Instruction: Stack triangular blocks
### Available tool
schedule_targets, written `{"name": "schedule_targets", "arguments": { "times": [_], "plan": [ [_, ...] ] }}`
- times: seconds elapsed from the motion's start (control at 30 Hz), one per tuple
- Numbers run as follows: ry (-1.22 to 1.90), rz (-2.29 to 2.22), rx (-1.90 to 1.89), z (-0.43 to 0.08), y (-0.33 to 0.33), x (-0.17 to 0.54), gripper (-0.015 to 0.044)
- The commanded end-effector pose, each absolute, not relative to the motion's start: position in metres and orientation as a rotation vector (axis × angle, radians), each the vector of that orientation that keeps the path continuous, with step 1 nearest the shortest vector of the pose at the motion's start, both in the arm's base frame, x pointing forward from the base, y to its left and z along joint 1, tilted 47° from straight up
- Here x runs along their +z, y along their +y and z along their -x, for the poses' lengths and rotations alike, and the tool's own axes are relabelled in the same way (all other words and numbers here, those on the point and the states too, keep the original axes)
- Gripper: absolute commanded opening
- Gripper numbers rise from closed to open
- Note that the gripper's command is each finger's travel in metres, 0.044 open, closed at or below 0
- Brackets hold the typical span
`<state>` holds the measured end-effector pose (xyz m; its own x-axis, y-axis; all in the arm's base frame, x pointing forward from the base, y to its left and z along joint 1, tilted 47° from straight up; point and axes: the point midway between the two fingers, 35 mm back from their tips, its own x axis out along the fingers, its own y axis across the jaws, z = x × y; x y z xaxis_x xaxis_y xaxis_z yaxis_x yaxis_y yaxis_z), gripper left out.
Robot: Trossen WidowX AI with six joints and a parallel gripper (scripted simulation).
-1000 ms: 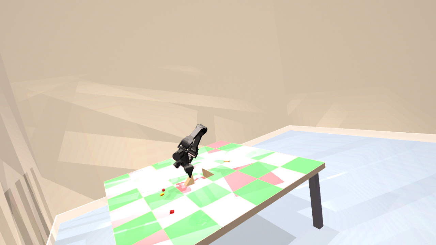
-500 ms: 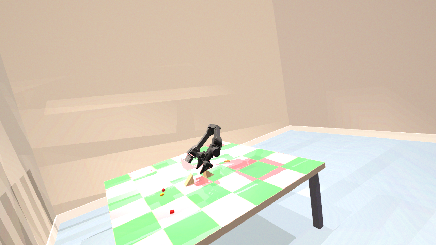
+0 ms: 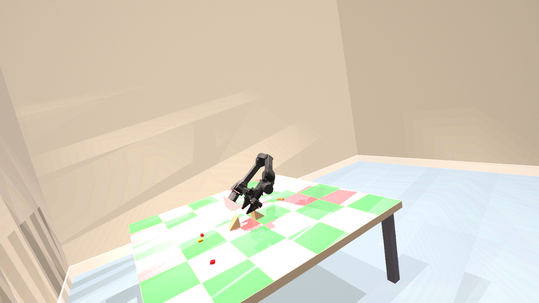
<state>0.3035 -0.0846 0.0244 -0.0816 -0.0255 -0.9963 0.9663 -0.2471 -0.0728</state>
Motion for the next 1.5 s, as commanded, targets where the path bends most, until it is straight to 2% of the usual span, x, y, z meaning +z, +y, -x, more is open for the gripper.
{"name": "schedule_targets", "arguments": {
  "times": [0.0, 1.47],
  "plan": [
    [1.106, -1.323, -1.474, -0.303, -0.086, 0.018, 0.044],
    [1.106, -1.323, -1.474, -0.297, -0.088, -0.053, 0.044]
  ]
}}
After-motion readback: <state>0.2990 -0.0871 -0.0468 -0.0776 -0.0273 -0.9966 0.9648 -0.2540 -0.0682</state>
